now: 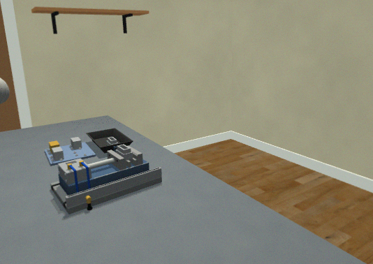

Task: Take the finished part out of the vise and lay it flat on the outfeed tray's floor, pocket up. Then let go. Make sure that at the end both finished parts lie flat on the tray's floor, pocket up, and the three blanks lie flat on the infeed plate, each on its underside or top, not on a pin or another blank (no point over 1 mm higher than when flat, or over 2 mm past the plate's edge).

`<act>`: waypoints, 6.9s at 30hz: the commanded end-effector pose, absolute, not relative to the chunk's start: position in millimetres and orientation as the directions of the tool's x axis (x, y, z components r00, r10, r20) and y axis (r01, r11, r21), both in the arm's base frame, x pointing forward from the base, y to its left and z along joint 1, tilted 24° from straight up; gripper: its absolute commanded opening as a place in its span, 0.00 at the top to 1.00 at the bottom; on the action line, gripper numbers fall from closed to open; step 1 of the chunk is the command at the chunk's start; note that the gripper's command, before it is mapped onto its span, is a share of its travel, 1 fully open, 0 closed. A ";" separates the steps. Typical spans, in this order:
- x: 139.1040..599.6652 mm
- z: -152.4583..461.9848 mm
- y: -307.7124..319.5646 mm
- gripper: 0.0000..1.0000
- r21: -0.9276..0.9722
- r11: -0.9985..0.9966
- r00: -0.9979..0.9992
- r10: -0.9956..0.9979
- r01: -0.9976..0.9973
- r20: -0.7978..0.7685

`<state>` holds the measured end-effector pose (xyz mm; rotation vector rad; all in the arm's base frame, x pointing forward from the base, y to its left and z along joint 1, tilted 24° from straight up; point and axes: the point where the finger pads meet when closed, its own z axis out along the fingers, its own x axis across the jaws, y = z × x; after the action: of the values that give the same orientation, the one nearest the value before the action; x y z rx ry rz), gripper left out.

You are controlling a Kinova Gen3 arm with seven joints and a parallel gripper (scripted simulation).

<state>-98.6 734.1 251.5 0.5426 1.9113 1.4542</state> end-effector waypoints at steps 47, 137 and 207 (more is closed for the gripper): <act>-227.9 236.4 685.4 0.00 0.960 0.253 -0.801 0.596 0.118 -0.059; -596.3 195.5 -68.1 0.00 0.186 0.787 -0.742 0.434 0.589 0.511; -439.2 213.7 -342.6 0.00 -0.099 0.877 -0.811 0.473 0.469 0.344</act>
<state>-451.5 -327.6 209.6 0.9197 3.3887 0.0172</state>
